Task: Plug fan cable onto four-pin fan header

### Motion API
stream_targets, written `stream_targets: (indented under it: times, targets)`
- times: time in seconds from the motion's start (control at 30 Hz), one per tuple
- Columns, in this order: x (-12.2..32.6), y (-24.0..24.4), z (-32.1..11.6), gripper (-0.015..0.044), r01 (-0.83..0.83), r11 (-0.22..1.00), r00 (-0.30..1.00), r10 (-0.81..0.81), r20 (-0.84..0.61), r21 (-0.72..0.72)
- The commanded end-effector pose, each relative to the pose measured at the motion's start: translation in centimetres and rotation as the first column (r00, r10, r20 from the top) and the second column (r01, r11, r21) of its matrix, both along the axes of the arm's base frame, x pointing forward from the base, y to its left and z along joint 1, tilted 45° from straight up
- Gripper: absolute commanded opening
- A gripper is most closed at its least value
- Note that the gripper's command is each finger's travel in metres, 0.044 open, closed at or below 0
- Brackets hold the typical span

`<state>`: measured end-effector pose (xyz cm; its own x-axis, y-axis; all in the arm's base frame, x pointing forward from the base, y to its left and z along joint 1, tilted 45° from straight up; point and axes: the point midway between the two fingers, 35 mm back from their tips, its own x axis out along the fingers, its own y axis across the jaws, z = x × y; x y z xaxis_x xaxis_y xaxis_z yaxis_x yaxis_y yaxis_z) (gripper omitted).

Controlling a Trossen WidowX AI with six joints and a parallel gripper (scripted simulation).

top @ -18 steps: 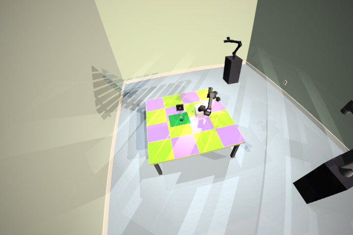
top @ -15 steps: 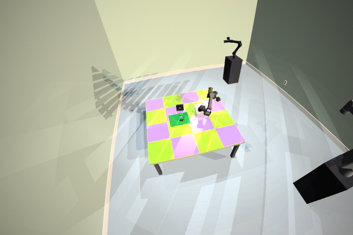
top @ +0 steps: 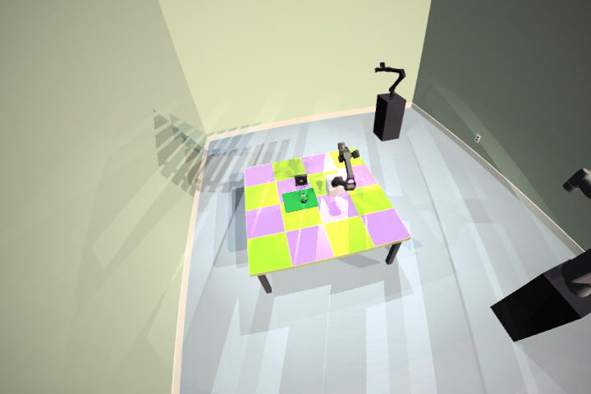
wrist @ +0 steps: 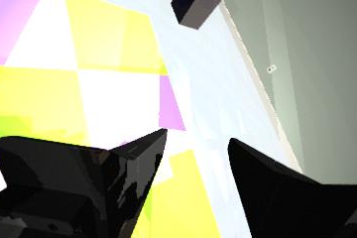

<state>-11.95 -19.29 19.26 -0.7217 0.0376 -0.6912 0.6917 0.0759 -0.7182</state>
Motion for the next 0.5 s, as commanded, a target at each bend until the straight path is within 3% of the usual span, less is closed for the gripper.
stream_targets:
  times: [0.0, 0.2, 0.33, 0.47]
  targets:
    - [5.9, -3.2, -3.8, 0.021, -0.405, 0.899, 0.906, 0.371, 0.203, 0.167]
    - [13.0, -4.6, -6.9, 0.021, -0.77, 0.599, 0.631, 0.663, 0.404, 0.221]
    - [17.9, -4.4, -8.9, 0.021, -0.929, 0.307, 0.371, 0.769, 0.521, 0.208]
    - [22.9, -3.2, -10.8, 0.021, -0.988, -0.028, 0.074, 0.783, 0.617, 0.155]
